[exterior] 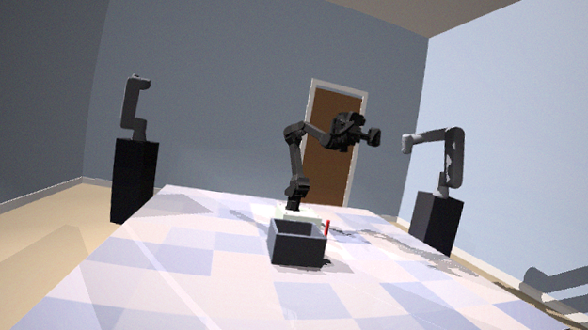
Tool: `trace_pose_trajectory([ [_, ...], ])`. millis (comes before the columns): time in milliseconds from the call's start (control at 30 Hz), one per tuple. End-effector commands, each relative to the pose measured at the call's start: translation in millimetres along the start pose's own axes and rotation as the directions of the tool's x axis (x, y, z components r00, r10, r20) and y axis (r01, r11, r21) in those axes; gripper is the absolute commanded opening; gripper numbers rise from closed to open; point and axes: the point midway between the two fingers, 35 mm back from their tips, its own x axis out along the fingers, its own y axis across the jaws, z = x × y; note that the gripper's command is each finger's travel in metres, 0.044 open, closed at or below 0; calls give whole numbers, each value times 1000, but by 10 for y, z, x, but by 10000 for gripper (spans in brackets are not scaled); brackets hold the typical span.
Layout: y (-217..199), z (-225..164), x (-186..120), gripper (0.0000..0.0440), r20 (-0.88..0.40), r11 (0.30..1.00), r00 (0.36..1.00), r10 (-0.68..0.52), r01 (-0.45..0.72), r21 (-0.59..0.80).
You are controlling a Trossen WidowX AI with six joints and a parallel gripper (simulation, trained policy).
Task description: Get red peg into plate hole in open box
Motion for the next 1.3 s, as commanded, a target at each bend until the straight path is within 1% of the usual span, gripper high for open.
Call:
trace_pose_trajectory([
  [0, 150, -211, -34, 440, -83, 997, 995, 58, -54, 51],
  [133, 311, -456, -105, 440, -187, 987, 975, 122, -100, 123],
  [267, 449, -703, -208, 440, -292, 973, 940, 177, -123, 195],
  [400, 557, -947, -339, 440, -396, 957, 891, 221, -121, 263],
  [567, 648, -1242, -537, 440, -523, 938, 812, 259, -84, 335],
  [733, 686, -1519, -764, 440, -641, 923, 716, 276, -12, 384],
  [933, 665, -1817, -1061, 440, -766, 909, 584, 268, 111, 402],
  [1100, 597, -2033, -1315, 440, -852, 897, 466, 240, 231, 378],
  [1267, 492, -2216, -1566, 440, -919, 878, 343, 195, 356, 319],
])
